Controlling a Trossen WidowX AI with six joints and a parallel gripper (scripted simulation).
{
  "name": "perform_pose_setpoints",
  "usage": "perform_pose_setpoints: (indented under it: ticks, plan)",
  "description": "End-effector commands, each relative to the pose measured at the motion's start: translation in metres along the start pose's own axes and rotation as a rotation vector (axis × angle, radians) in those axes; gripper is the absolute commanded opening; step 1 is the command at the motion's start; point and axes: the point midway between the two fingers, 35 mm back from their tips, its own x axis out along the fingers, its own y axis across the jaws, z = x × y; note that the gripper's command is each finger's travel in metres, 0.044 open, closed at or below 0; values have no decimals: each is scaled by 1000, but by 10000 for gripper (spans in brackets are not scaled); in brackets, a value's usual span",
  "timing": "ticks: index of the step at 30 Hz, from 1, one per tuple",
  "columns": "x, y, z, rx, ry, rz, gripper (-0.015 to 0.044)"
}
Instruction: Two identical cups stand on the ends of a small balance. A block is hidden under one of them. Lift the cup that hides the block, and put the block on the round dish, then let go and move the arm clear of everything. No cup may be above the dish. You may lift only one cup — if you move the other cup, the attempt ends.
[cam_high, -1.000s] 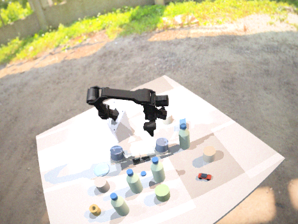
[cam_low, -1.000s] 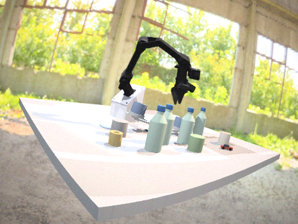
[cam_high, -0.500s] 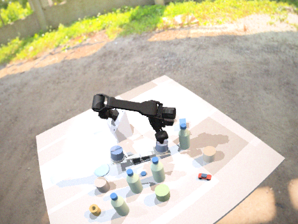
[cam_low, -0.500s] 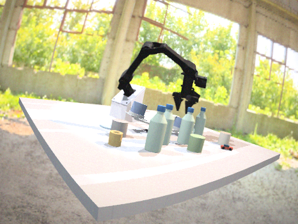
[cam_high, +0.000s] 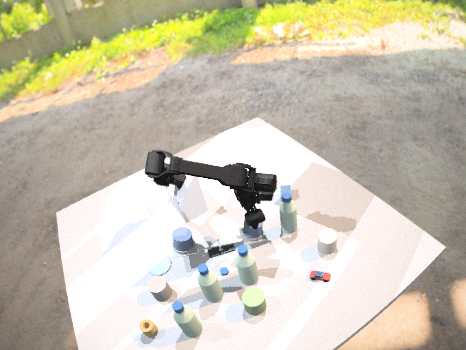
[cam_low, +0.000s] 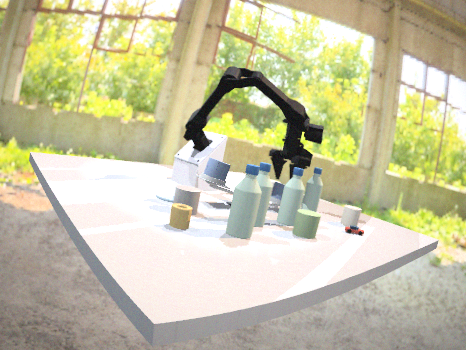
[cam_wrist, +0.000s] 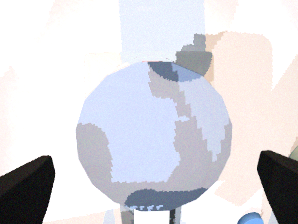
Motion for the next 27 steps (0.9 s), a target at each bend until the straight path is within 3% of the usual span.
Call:
perform_pose_setpoints:
  ticks: [1, 27]
  plan:
    - [8, 0, 0, -7, 3, -1, 440]
    - [50, 1, -1, -6, 6, -2, 440]
